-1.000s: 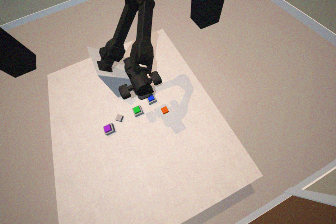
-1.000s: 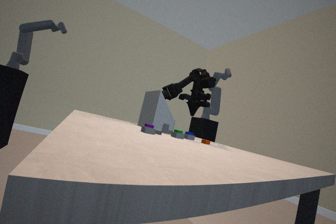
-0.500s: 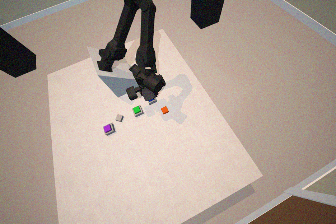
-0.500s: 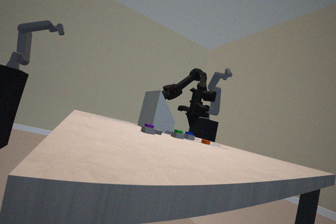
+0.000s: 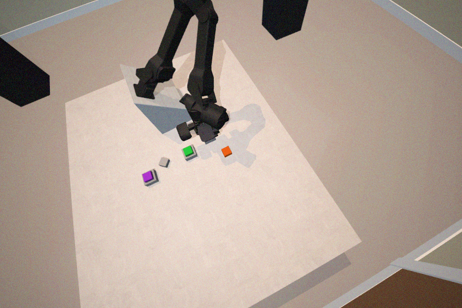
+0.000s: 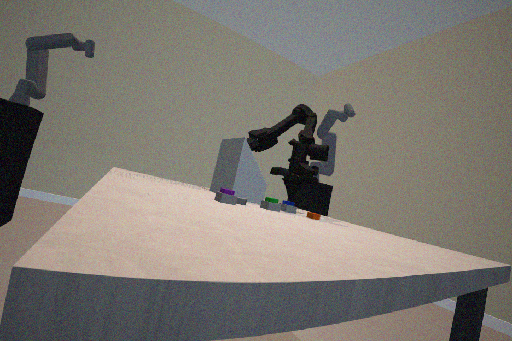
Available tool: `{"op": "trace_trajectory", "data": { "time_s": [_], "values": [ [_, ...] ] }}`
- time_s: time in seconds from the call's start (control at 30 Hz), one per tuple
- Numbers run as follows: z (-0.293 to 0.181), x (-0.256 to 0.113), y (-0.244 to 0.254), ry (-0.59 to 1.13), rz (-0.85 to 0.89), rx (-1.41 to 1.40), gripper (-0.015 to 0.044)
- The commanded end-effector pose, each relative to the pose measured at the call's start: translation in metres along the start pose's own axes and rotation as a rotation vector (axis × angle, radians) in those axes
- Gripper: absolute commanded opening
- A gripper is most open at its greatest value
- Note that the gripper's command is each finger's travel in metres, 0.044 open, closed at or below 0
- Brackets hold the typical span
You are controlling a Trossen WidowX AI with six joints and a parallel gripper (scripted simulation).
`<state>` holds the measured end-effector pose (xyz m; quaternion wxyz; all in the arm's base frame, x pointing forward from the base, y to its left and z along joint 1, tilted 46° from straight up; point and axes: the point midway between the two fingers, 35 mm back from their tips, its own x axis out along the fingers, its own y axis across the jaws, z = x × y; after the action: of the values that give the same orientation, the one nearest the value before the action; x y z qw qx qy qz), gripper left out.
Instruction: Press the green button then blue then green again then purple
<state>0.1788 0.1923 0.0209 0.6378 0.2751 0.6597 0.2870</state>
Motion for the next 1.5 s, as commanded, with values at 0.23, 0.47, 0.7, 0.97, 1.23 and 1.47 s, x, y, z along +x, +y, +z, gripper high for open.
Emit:
{"op": "trace_trajectory", "data": {
  "time_s": [0.23, 0.47, 0.7, 0.97, 1.23, 1.47],
  "values": [
    [-0.003, 0.016, -0.002, 0.005, -0.004, 0.008, 0.002],
    [-0.003, 0.016, -0.002, 0.005, -0.004, 0.008, 0.002],
    [-0.003, 0.016, -0.002, 0.005, -0.004, 0.008, 0.002],
    [-0.002, -0.01, -0.002, 0.005, -0.005, 0.006, 0.002],
    [0.0, -0.047, -0.003, 0.005, -0.013, 0.006, 0.002],
    [-0.002, -0.079, -0.002, 0.004, -0.008, 0.007, 0.002]
  ]
}}
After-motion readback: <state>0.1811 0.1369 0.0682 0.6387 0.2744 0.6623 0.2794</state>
